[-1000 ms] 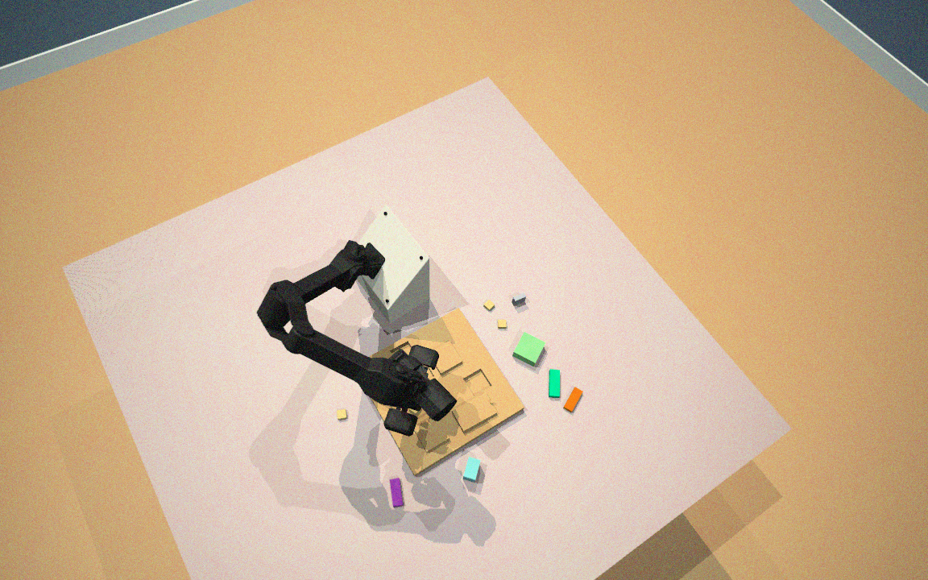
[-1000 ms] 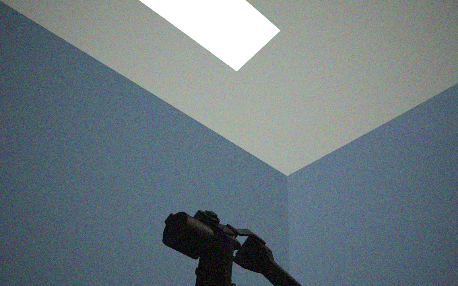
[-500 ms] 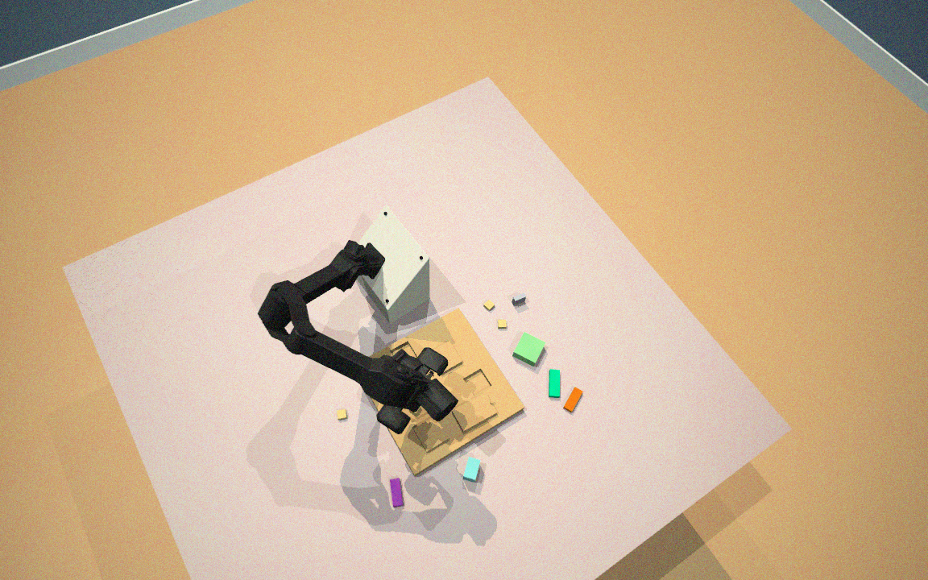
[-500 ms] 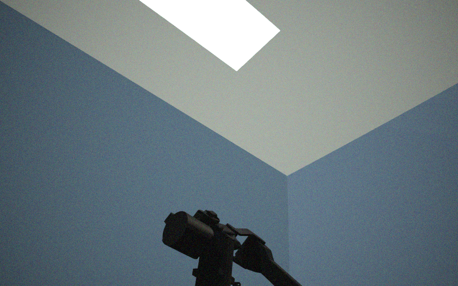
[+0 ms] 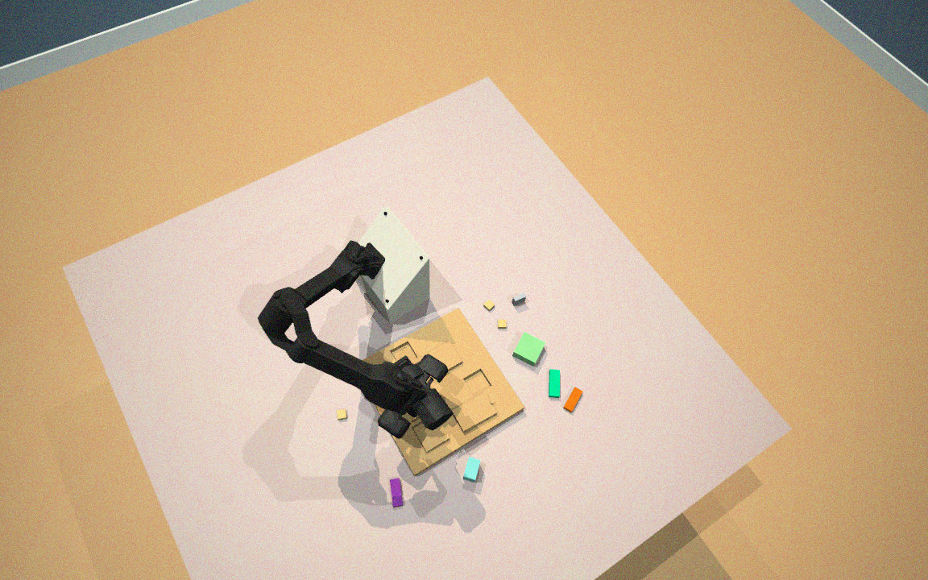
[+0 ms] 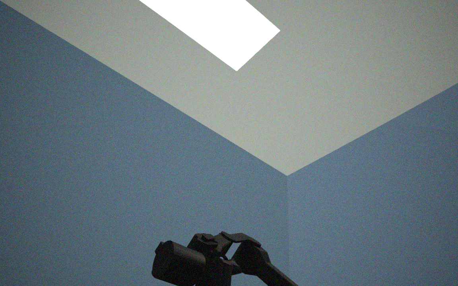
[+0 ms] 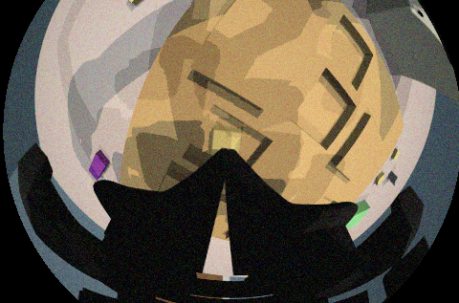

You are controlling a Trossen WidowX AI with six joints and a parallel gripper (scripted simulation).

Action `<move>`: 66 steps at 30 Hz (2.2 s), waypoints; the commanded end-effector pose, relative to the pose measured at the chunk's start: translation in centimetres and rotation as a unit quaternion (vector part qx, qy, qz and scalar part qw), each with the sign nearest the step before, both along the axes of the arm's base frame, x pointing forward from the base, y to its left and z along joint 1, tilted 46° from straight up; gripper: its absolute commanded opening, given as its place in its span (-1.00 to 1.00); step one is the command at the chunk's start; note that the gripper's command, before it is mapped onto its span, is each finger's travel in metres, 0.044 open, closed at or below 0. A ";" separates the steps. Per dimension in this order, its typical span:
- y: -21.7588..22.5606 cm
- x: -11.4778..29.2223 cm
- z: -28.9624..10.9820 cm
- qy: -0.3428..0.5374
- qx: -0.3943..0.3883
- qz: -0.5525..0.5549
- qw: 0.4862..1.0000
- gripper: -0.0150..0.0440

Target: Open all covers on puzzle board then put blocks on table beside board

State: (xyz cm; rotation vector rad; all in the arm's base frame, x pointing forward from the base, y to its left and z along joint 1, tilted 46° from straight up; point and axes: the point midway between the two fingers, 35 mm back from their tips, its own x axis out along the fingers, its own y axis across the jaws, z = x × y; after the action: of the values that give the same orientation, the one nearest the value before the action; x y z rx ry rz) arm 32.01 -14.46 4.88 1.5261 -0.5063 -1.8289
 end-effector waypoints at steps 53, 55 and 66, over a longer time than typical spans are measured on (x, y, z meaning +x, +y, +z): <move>-1.2 0.4 -1.5 0.000 -0.002 0.004 1.000 -0.49; -1.2 0.4 -1.5 0.000 -0.002 0.004 1.000 -0.49; -1.2 0.4 -1.5 0.000 -0.002 0.004 1.000 -0.49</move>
State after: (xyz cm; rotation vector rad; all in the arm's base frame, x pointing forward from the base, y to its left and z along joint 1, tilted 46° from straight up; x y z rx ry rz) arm 32.32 -15.57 3.50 1.5189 -0.5062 -1.8209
